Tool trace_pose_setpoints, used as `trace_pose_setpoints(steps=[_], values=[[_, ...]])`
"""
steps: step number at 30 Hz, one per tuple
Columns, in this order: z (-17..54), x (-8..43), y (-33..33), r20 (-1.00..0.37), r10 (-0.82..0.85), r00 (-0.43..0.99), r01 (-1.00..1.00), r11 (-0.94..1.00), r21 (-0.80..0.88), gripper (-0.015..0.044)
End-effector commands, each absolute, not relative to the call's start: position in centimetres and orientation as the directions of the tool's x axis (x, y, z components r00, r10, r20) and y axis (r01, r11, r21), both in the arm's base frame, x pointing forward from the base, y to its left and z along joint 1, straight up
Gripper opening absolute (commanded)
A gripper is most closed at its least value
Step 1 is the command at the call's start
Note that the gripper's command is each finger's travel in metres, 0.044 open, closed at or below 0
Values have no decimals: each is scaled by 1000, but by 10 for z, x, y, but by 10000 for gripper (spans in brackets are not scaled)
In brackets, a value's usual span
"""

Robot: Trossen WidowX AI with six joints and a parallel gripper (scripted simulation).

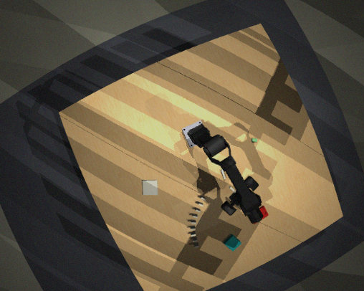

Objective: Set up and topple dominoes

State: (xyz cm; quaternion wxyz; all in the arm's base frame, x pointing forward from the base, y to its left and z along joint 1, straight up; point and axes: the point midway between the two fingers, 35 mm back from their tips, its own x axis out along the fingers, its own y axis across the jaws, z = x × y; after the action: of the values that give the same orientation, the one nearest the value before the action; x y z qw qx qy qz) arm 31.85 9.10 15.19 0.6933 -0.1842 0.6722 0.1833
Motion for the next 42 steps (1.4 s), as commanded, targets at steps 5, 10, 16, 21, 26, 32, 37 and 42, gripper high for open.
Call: trace_pose_setpoints(steps=[5, 10, 16, 21, 26, 32, 37, 42], values=[[151, 329, 120, -1000, 9, 23, 220, 975, 14, 22], [151, 332, 137, -1000, 10, 23, 598, 801, 22, 22], [151, 333, 139, -1000, 11, 23, 642, 767, 23, 22], [151, 333, 139, -1000, 11, 23, 642, 767, 23, 22], [151, 333, 139, -1000, 11, 23, 642, 767, 23, 22], [139, 329, 135, -995, -100, 29, 670, 740, -55, 22], [124, 324, 130, -965, -255, 53, 705, 694, -144, 22], [114, 321, 125, -912, -399, 97, 737, 645, -204, 22]])
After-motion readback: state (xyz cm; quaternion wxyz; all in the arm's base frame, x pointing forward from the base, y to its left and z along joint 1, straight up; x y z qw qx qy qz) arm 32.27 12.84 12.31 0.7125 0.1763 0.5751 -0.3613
